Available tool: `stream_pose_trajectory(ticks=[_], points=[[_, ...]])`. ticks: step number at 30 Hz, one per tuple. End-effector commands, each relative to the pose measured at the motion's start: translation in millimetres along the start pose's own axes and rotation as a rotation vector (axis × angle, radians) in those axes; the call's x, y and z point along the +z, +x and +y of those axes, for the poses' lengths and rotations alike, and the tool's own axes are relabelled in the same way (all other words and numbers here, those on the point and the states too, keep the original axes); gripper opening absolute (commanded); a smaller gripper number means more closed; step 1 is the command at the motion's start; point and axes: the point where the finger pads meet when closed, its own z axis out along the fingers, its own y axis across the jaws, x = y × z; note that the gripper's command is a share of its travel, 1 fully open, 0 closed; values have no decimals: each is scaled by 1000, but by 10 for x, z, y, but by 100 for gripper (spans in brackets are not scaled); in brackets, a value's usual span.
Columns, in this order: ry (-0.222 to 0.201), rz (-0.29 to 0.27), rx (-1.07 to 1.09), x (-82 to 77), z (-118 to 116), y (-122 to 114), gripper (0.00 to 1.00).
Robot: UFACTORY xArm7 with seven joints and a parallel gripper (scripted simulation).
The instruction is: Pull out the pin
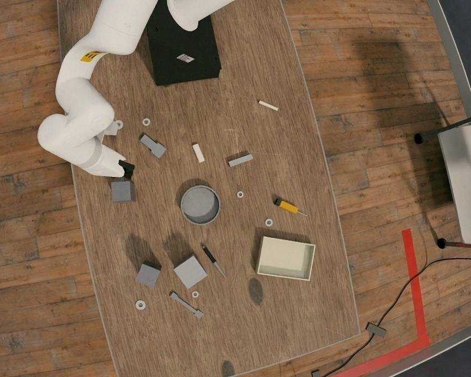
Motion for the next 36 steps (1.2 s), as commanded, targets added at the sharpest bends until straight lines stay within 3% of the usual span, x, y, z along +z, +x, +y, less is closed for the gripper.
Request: stream_pose_trajectory(ticks=[1,12,17,25,29,36], points=[[27,5,-18,-27,-48,-1,47],[38,9,-26,-27,-55,2,47],[75,25,-53,-29,-75,12,47],[76,25,-54,-24,-77,13,47],[81,27,-58,-1,-83,14,47],[114,41,-87,172,-127,29,47]])
